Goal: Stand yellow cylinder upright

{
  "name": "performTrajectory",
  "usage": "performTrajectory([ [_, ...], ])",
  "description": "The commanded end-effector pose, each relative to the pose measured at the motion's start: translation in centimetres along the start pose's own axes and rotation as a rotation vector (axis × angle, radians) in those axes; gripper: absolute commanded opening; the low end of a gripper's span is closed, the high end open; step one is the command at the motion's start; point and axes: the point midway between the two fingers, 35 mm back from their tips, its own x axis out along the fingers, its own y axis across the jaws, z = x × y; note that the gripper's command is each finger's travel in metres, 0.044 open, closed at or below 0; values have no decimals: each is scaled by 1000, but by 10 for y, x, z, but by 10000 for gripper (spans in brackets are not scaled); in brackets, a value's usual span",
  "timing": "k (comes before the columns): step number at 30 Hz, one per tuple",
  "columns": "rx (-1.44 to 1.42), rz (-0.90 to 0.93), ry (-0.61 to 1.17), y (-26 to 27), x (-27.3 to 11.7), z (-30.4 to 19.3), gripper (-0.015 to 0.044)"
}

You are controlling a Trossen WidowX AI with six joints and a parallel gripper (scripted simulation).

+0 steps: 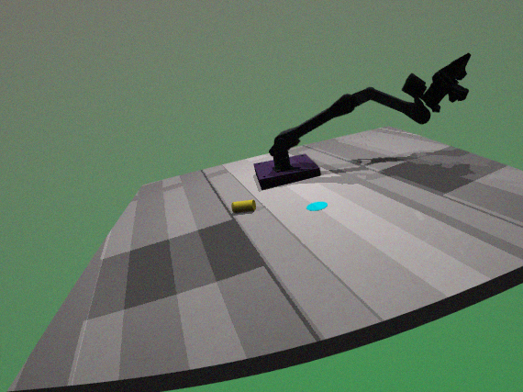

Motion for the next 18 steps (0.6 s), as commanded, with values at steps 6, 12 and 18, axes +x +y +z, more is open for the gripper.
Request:
performTrajectory([
  [6,-354,-20,-80,40,28,15,309],
  [12,-817,-63,-209,103,56,35,309],
  [18,-1256,-143,-356,174,71,50,309],
])
